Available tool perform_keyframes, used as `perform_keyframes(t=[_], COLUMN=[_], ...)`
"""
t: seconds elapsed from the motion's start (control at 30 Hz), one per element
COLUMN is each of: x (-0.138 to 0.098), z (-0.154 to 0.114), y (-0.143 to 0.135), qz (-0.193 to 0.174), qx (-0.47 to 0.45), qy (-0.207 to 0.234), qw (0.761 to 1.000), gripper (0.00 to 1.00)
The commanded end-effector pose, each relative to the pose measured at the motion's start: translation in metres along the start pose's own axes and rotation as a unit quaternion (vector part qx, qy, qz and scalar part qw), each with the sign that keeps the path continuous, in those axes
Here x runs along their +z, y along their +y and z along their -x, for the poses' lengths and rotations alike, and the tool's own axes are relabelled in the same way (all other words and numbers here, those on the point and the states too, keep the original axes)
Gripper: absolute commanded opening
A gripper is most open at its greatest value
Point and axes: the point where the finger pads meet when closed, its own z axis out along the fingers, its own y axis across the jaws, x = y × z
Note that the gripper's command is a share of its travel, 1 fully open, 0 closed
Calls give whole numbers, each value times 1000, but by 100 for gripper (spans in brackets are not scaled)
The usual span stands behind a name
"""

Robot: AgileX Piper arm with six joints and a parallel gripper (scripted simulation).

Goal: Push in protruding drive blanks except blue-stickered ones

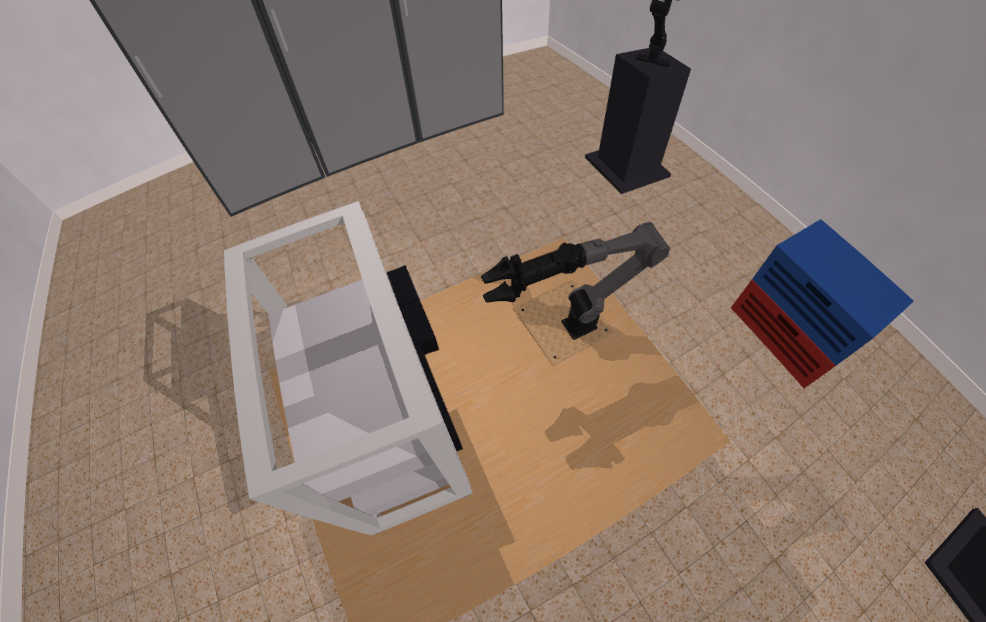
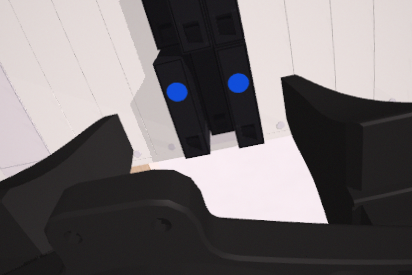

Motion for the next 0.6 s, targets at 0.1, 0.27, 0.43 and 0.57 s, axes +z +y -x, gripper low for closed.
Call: perform_keyframes(t=[0.1,0.27,0.43,0.57], x=[-1,-1,-1,-1], z=[0,0,0,0], y=[-1,-1,-1,-1], qz=[-1,-1,-1,-1], qx=[0,0,0,0], qy=[-1,-1,-1,-1], qw=[1000,1000,1000,1000], gripper=[100,100,100,0])
